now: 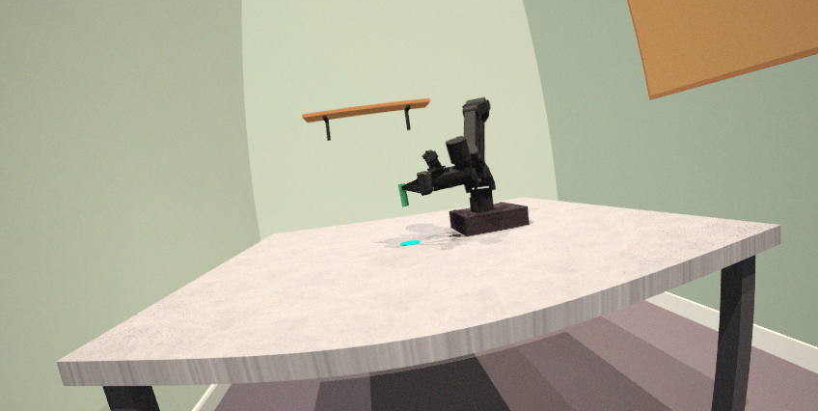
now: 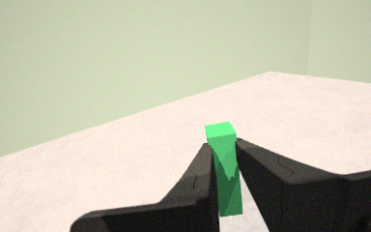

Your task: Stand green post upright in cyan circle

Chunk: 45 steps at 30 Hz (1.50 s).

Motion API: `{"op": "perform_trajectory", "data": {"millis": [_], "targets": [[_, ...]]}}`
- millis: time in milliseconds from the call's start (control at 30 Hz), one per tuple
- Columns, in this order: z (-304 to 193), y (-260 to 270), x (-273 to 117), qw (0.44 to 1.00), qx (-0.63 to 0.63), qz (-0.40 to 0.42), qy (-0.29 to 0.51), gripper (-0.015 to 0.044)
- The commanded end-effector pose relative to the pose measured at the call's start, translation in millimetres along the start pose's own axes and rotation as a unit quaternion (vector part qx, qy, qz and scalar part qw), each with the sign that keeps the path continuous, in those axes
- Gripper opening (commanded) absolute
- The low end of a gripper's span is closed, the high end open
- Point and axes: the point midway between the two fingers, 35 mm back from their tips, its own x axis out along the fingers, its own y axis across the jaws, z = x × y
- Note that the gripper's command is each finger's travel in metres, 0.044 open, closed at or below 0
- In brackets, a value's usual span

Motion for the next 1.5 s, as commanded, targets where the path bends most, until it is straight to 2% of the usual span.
{"op": "perform_trajectory", "data": {"millis": [0, 1467], "targets": [[0.4, -0.5, -0.2, 1.000, -0.001, -0.001, -0.001, 0.0023], [-39.5, 8.8, 5.5, 1.000, -0.015, -0.010, 0.010, 0.0023]]}}
